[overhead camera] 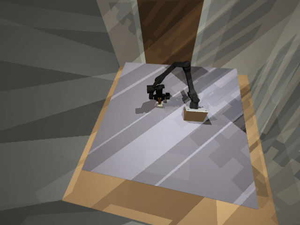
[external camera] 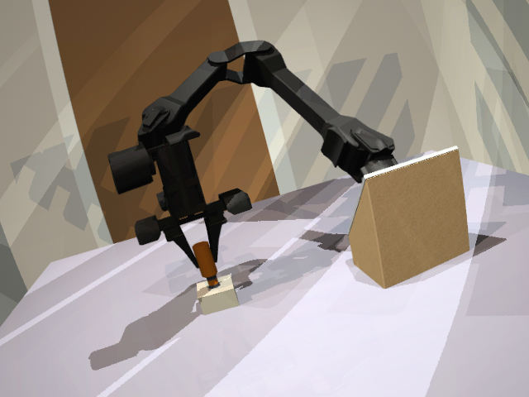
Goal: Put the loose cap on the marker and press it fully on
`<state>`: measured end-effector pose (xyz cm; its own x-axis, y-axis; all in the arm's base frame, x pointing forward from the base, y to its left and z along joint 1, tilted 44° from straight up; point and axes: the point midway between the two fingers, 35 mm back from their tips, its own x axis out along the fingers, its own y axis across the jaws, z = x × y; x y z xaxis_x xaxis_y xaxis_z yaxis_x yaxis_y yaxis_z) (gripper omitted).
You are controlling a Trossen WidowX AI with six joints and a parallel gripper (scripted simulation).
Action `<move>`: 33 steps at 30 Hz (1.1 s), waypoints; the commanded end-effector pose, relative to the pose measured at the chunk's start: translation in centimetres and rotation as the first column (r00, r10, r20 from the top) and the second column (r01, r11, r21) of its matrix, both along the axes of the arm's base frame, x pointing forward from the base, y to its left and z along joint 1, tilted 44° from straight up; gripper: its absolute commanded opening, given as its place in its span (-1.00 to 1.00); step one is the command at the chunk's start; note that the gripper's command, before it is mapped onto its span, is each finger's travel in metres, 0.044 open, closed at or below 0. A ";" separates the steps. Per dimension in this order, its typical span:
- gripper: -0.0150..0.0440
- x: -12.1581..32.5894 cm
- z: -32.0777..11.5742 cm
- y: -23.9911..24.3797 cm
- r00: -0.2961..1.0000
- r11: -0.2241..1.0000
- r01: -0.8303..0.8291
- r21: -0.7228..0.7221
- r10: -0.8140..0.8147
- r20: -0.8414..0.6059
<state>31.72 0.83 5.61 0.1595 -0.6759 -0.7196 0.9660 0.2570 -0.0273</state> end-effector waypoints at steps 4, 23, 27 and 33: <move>-0.49 0.0 -0.1 -0.2 1.000 1.000 -0.002 -0.005 0.002 -0.003; 0.93 -0.1 -0.1 -0.1 1.000 1.000 -0.003 -0.003 0.003 -0.005; 1.00 -0.1 0.5 0.6 1.000 1.000 -0.003 -0.001 0.003 -0.005; 1.00 -1.2 5.2 5.0 1.000 1.000 -0.003 0.000 0.003 -0.007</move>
